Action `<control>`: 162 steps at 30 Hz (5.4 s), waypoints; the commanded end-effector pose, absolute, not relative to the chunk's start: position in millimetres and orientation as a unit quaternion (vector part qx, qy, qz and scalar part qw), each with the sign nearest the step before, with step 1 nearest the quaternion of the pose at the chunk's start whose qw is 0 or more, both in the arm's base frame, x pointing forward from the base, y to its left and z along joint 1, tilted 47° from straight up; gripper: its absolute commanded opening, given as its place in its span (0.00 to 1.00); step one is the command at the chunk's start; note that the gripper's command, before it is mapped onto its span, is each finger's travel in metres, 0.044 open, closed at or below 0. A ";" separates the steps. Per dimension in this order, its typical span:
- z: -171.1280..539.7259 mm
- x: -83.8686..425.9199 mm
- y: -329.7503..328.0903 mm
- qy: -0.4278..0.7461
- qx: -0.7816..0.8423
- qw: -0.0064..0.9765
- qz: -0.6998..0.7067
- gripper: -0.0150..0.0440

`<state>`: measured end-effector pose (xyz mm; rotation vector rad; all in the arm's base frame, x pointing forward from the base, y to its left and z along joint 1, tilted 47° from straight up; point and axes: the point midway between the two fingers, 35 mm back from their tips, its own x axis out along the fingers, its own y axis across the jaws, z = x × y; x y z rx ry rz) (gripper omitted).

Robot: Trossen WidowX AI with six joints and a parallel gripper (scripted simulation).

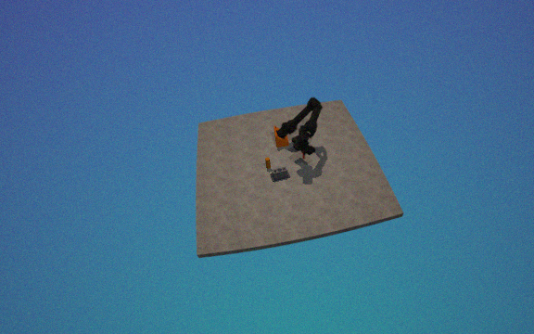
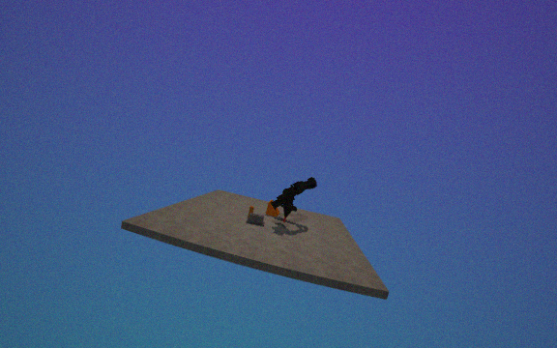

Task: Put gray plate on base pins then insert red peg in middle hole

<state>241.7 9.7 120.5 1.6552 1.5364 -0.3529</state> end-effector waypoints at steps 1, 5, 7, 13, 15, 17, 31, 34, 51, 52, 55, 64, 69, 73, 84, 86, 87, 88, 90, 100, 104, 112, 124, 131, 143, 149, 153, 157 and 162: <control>128.1 240.8 0.5 0.609 0.660 0.414 -0.145 0.25; 136.4 239.2 -9.1 0.607 0.663 0.411 -0.150 0.25; 140.7 238.2 -13.8 0.606 0.665 0.410 -0.152 0.25; 153.7 234.8 -27.7 0.603 0.669 0.404 -0.157 0.25; 158.1 233.5 -32.2 0.603 0.671 0.402 -0.158 0.25; 151.7 236.2 -26.8 0.603 0.670 0.405 -0.156 0.25; 137.0 258.3 -56.4 0.605 0.665 0.410 -0.153 0.25; 133.1 262.6 -63.0 0.606 0.664 0.411 -0.153 0.25; 106.0 283.3 -100.5 0.609 0.659 0.416 -0.148 0.25; 104.1 284.3 -102.8 0.609 0.659 0.416 -0.148 0.25; 98.4 287.1 -109.4 0.610 0.658 0.417 -0.147 0.25; 80.2 295.2 -129.2 0.612 0.655 0.419 -0.143 0.25; 69.3 299.0 -139.9 0.613 0.654 0.420 -0.141 0.25; 60.2 301.6 -148.3 0.614 0.653 0.421 -0.139 0.25; 33.2 306.8 -170.6 0.616 0.651 0.424 -0.134 0.25; 28.8 307.4 -173.9 0.616 0.650 0.424 -0.133 0.25; 27.6 307.6 -174.8 0.616 0.650 0.424 -0.133 0.25; 26.8 307.6 -175.4 0.616 0.650 0.424 -0.132 0.25; 26.6 307.7 -175.6 0.616 0.650 0.424 -0.132 0.25; 26.6 307.7 -175.6 0.616 0.650 0.424 -0.132 0.25; 26.6 307.7 -175.6 0.616 0.650 0.424 -0.132 0.25; 27.2 307.6 -174.9 0.616 0.652 0.422 -0.132 0.25; 19.8 309.8 -169.1 0.616 0.651 0.423 -0.132 0.25; 13.8 311.5 -163.9 0.616 0.650 0.424 -0.132 0.25; 15.8 310.9 -165.8 0.617 0.649 0.425 -0.132 0.25; 15.3 310.7 -163.9 0.617 0.649 0.425 -0.132 0.25; 14.8 310.8 -162.9 0.617 0.649 0.425 -0.132 0.25; 13.8 311.0 -162.7 0.617 0.649 0.425 -0.132 0.25; 14.6 310.6 -163.2 0.618 0.648 0.425 -0.132 0.25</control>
